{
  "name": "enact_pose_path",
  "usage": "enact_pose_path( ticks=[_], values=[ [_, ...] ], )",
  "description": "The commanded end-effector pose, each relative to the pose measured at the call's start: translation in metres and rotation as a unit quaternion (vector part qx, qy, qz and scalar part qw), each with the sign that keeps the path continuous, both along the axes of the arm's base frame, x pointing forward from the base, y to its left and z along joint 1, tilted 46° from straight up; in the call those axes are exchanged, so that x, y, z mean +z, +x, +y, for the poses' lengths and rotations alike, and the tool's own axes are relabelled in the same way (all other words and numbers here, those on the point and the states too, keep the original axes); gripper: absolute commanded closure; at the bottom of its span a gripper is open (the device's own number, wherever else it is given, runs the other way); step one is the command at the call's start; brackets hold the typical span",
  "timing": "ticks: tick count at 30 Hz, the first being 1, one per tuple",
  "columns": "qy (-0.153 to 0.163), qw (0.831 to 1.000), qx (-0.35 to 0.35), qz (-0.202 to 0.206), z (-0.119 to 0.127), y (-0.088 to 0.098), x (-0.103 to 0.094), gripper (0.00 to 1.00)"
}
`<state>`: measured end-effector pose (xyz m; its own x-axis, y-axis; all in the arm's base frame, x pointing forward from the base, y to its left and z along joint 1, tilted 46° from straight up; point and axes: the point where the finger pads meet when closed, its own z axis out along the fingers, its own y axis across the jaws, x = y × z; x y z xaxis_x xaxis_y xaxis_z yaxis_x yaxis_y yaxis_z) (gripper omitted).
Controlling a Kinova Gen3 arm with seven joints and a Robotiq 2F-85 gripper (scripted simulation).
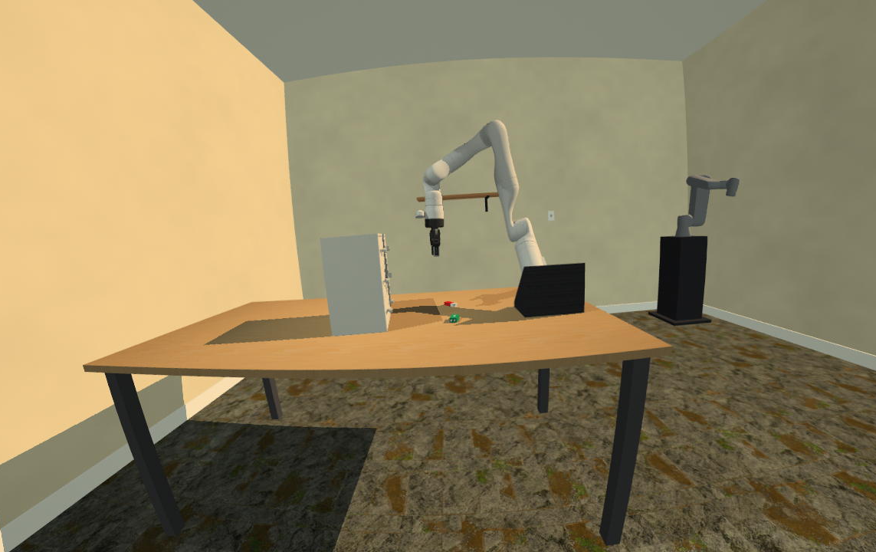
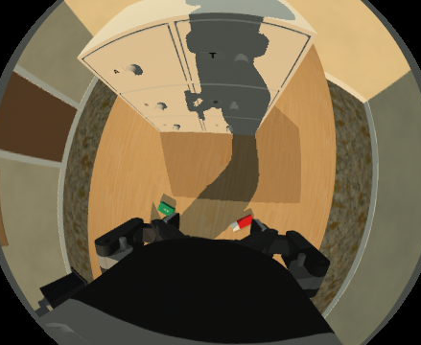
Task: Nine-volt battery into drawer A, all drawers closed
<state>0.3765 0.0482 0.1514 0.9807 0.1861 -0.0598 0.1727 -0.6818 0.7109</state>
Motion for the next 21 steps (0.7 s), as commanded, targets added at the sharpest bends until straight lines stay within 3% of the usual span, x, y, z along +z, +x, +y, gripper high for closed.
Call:
enact_pose_path(
  ticks=[1, 21],
  values=[
    [0.001, 1.000, 0.004, -0.002, 0.0001, -0.0002, -0.0006, 0.00],
    [0.008, 0.999, 0.034, -0.032, -0.0058, 0.0082, -0.0083, 0.00]
  ],
)
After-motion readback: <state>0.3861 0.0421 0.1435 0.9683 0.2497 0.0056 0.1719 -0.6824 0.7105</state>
